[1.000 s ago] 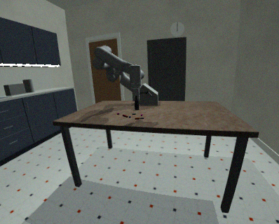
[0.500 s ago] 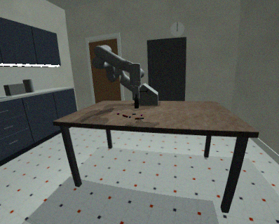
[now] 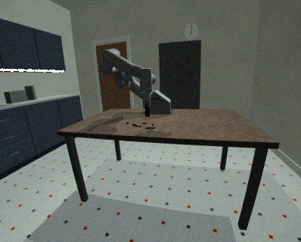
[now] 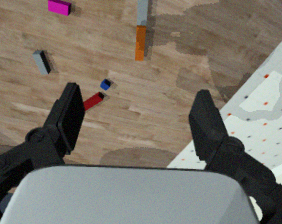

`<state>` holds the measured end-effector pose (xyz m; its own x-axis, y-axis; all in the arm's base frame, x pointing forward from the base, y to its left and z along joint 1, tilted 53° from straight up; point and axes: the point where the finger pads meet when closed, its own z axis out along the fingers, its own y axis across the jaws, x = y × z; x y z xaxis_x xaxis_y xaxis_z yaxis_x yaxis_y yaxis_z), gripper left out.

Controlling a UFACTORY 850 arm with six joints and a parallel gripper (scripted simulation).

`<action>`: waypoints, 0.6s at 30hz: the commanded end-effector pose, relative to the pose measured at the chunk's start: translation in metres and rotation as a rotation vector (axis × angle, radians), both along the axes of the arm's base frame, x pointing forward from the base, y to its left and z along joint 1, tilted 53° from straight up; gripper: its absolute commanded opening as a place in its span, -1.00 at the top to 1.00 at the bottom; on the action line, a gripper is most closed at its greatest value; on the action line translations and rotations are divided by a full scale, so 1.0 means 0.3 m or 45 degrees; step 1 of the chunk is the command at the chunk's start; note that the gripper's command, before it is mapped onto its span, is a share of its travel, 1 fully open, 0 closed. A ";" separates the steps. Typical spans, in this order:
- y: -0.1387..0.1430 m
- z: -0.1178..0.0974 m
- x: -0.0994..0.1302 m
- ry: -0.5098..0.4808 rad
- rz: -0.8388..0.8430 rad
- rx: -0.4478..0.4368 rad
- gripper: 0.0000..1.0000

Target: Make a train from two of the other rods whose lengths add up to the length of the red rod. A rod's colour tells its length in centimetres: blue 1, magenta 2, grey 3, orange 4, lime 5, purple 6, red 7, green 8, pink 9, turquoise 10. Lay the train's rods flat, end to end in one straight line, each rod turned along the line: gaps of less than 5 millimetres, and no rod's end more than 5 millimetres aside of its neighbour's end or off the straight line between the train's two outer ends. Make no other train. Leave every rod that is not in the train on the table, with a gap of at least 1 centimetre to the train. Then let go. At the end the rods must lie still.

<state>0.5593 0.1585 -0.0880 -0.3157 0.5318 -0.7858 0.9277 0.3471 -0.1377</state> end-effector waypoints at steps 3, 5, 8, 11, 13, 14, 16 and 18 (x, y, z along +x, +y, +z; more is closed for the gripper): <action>0.011 0.008 0.000 -0.002 0.001 0.001 -1.00; 0.016 0.011 -0.002 -0.002 0.001 0.001 -1.00; 0.038 0.029 -0.007 -0.002 0.001 0.001 -1.00; 0.072 0.055 -0.016 -0.002 0.001 0.001 -1.00; 0.098 0.076 -0.023 -0.002 0.001 0.001 -1.00; 0.112 0.087 -0.027 -0.002 0.001 0.001 -1.00; 0.140 0.109 -0.034 -0.002 0.001 0.001 -1.00; 0.166 0.129 -0.041 -0.002 0.001 0.001 -1.00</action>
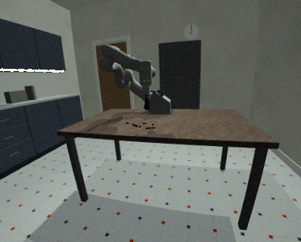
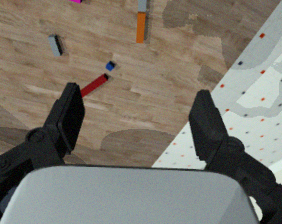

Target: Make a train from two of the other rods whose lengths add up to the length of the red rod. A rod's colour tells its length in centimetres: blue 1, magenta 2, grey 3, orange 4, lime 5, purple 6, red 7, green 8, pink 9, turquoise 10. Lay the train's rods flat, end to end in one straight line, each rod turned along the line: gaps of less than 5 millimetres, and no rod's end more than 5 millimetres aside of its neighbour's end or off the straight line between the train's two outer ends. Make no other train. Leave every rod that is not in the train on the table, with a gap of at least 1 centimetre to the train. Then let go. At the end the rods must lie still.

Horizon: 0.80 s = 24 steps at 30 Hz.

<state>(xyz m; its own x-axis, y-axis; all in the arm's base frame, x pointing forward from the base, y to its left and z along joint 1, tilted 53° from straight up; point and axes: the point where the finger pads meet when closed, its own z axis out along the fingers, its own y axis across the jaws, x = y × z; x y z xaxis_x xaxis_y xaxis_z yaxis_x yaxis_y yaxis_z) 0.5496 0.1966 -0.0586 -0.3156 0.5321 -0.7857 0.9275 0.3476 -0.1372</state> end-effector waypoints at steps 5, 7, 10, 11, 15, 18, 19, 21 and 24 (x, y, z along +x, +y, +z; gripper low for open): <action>0.071 0.056 -0.017 -0.001 0.001 0.001 -1.00; 0.086 0.068 -0.021 -0.001 0.001 0.001 -1.00; 0.098 0.077 -0.024 -0.001 0.001 0.001 -1.00; 0.099 0.078 -0.024 -0.001 0.001 0.001 -1.00; 0.100 0.078 -0.024 -0.001 0.001 0.001 -1.00; 0.100 0.078 -0.024 -0.001 0.001 0.001 -1.00; 0.100 0.078 -0.024 -0.001 0.001 0.001 -1.00; 0.100 0.078 -0.024 -0.001 0.001 0.001 -1.00; 0.100 0.078 -0.024 -0.001 0.001 0.001 -1.00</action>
<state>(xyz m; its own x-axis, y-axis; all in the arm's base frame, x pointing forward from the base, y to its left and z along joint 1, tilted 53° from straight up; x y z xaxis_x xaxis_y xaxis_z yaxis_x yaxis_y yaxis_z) 0.5419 0.2254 -0.0357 -0.3157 0.5316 -0.7859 0.9276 0.3471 -0.1378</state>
